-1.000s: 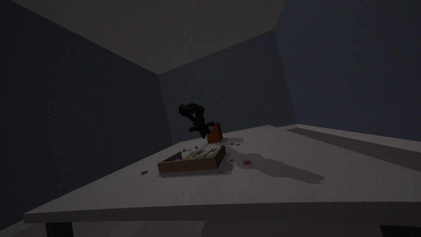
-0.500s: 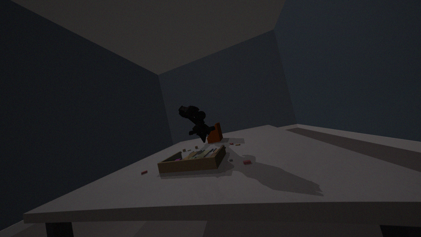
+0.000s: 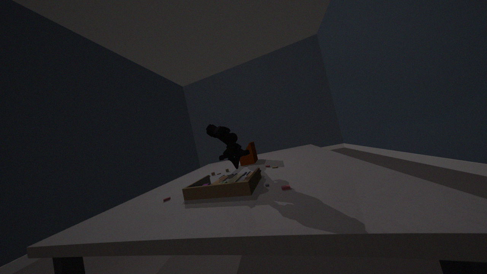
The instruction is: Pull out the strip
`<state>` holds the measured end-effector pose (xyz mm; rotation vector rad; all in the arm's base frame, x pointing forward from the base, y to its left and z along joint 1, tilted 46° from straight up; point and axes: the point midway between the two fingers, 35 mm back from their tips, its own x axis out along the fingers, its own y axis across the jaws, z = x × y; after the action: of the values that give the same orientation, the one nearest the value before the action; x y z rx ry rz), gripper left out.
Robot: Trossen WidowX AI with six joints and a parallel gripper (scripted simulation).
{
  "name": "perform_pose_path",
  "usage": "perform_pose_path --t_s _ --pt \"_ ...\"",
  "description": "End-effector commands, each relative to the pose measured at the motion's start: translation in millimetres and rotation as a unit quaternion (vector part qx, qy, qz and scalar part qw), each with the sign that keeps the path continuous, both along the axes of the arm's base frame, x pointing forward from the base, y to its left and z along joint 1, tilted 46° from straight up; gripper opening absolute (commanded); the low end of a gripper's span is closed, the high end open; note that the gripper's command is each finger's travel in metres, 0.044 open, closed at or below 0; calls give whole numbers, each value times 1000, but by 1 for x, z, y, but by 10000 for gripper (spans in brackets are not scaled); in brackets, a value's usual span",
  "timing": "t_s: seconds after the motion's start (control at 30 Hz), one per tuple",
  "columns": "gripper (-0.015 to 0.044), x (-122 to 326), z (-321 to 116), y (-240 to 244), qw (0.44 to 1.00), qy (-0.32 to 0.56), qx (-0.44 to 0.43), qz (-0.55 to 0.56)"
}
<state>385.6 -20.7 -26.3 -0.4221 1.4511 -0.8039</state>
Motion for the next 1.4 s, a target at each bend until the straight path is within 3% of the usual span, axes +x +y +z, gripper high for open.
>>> perform_pose_path --t_s 0.0,1.37 --pt "0 -3 -6 -6 1000 6 -3 3" --pt "0 -7 -27 -30 1000 6 -5 3"
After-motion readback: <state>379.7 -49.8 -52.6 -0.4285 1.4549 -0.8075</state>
